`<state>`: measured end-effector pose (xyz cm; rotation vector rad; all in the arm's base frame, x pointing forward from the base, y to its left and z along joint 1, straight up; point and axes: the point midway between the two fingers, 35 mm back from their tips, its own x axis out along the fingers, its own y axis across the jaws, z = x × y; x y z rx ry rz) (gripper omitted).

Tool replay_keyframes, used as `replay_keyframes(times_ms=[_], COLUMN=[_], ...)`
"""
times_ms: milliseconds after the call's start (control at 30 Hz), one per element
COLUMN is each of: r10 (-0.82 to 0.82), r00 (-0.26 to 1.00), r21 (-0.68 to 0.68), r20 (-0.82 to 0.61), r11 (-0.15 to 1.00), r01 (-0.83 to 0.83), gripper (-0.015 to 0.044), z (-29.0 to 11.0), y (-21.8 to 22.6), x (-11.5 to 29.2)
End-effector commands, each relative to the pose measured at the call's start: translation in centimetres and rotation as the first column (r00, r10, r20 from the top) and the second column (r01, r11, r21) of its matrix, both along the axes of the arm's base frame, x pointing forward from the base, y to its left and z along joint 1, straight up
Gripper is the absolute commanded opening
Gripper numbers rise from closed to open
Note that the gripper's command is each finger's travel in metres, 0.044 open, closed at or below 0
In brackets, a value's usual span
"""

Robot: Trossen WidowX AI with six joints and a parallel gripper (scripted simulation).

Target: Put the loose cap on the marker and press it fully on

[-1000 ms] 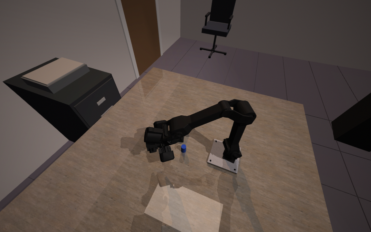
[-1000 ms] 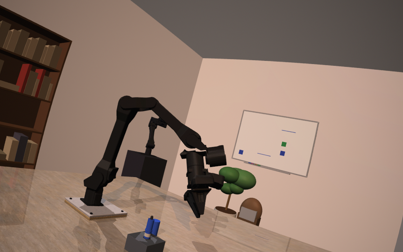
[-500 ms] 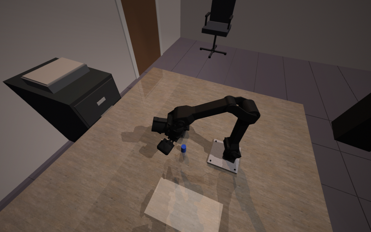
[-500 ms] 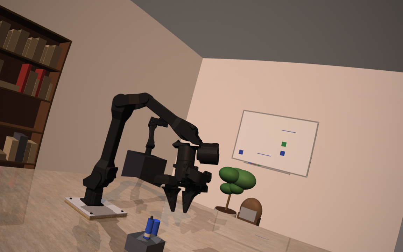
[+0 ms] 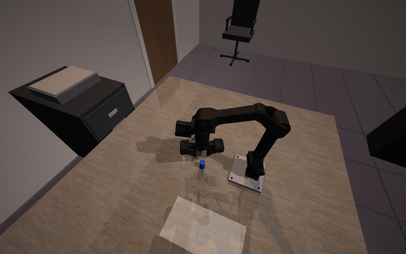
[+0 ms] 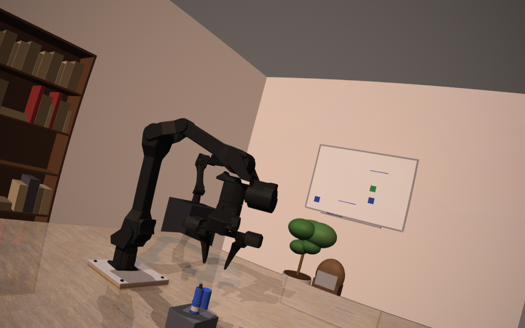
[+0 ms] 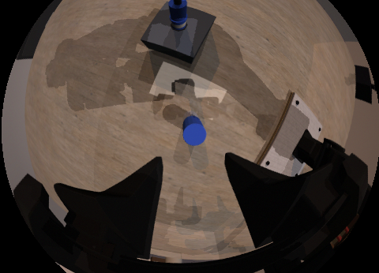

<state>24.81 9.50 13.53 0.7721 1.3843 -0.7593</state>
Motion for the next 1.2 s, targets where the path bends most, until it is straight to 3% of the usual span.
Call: replay_keyframes(times_ms=[0, 200, 333, 567, 1167], r10=[-0.113, -0.113, -0.113, -0.113, -0.113], r00=[0.993, 0.993, 0.993, 0.993, 0.993], r21=[0.023, 0.023, 0.023, 0.023, 0.023], r20=[-0.019, -0.019, -0.020, -0.020, -0.020], r11=[0.993, 0.993, 0.993, 0.993, 0.993], r01=[0.114, 0.114, 0.114, 0.114, 0.114], gripper=[0.0241, 0.0241, 0.0241, 0.0241, 0.0241], z=[0.5, 0.3, -2.8, -4.4, -6.9], y=[-0.2, -0.2, -0.2, -0.2, -0.2], x=[-0.4, -0.4, -0.5, -0.4, -0.2])
